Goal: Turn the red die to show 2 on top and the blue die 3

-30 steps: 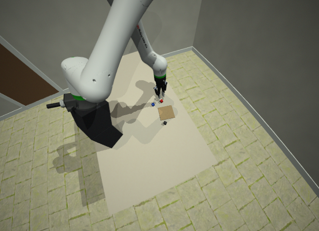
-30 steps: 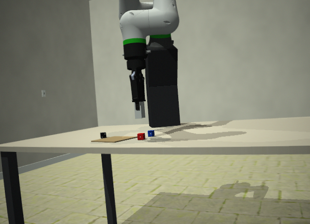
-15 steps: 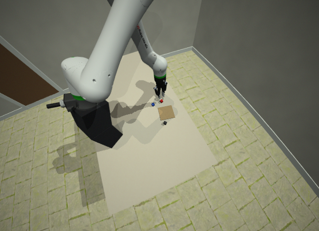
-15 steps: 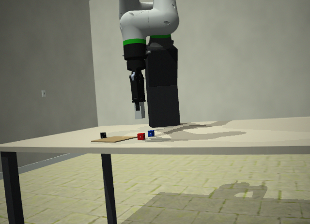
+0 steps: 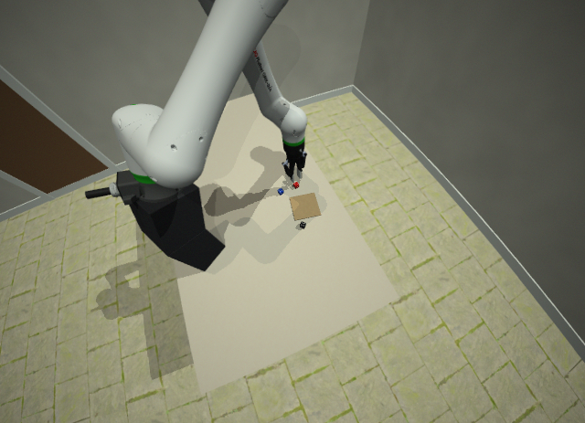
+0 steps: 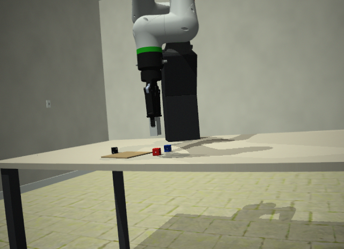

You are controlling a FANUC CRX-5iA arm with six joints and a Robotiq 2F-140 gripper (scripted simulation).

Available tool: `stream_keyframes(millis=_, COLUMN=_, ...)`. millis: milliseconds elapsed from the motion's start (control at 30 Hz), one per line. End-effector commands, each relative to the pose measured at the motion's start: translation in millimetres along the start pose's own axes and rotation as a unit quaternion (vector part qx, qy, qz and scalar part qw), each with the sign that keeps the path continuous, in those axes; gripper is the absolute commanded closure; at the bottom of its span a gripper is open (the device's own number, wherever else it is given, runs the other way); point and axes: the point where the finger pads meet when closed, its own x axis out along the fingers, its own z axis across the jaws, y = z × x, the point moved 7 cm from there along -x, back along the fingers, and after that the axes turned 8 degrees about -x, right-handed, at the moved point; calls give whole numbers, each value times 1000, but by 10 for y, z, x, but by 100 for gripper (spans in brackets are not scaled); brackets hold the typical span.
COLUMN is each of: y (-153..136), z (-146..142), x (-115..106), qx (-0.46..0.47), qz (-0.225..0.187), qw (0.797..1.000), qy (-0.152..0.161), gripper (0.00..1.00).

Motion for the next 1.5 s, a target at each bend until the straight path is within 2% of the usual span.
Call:
stream_keyframes(millis=0, y=3, z=-1, x=51, qx=0, qz=0, qw=1000, qy=0, gripper=75)
stream_keyframes(millis=767, y=15, z=0, x=341, qx=0, qz=0, qw=1000, qy=0, gripper=75)
stream_keyframes(millis=1467, y=17, z=0, x=379, qx=0, qz=0, qw=1000, qy=0, gripper=75)
